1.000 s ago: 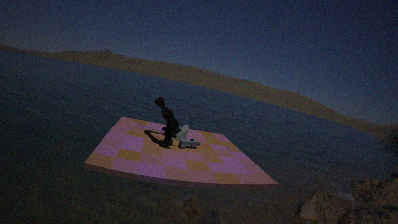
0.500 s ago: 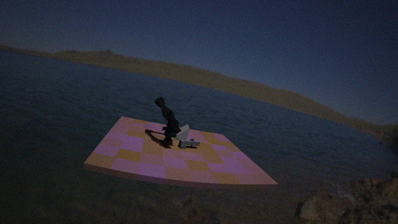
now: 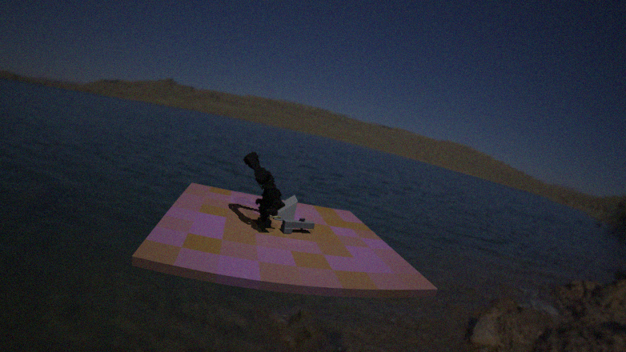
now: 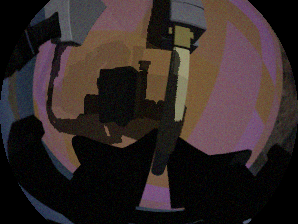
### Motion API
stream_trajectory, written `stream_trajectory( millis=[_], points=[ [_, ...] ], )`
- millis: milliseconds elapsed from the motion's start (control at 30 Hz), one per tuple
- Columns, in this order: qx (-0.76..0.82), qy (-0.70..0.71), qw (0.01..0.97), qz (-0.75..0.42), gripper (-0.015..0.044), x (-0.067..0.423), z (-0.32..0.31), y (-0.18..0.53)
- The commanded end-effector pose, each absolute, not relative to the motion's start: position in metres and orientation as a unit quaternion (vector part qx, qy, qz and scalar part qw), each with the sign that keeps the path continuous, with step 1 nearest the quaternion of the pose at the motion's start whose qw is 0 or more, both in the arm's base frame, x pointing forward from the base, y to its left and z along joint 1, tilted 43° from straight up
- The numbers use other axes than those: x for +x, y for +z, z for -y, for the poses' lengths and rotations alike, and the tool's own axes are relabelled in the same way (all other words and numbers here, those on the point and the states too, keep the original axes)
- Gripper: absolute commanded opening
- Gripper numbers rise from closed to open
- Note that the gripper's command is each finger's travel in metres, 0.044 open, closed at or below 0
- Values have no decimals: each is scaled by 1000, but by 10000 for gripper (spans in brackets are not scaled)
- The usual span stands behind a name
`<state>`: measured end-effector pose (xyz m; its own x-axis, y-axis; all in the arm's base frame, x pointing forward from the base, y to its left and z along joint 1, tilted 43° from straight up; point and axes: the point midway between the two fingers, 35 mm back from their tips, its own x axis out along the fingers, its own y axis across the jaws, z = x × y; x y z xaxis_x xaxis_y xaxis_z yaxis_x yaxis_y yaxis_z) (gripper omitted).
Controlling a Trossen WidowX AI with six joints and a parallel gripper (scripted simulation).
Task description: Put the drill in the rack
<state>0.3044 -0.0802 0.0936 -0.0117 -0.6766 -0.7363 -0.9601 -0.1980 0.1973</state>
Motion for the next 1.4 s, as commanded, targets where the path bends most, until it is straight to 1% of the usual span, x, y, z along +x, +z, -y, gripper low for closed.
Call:
stream_trajectory(
  millis=[0,1367],
  points=[
    [-679,373,192,-603,0,306,78,96],
    [-679,373,192,-603,0,308,74,101]
  ],
)
